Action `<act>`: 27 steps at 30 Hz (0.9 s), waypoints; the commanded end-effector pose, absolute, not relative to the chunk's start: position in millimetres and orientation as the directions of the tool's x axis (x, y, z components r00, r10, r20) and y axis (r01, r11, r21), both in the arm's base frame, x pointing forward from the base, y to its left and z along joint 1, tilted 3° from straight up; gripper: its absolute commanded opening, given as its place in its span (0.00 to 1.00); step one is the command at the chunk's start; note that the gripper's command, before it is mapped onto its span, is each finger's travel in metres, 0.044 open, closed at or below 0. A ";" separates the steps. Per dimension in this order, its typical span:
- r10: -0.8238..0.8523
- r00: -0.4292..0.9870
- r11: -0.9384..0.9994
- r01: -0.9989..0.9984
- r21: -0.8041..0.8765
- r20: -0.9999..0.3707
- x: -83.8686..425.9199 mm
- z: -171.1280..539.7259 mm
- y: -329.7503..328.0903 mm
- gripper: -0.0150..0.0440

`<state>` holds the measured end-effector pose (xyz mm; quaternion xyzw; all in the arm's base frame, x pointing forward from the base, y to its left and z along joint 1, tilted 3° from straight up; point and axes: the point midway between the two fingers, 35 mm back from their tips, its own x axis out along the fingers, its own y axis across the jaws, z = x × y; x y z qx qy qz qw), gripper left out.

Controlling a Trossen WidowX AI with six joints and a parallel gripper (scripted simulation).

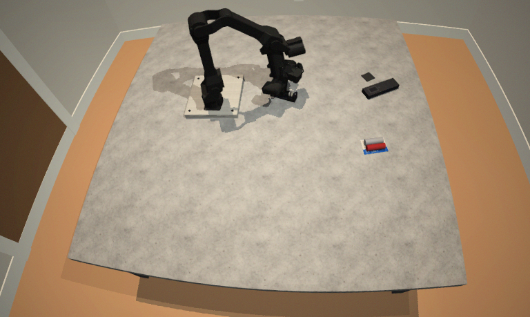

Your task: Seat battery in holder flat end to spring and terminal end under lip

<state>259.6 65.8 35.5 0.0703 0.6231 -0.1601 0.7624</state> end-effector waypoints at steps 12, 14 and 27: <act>-0.119 0.049 0.942 0.320 -0.097 -0.992 259.2 31.3 65.6 0.36; -0.114 0.035 0.942 0.321 -0.097 -0.993 259.7 31.3 65.4 0.36; -0.100 0.002 0.942 0.322 -0.094 -0.995 263.4 31.8 64.3 0.36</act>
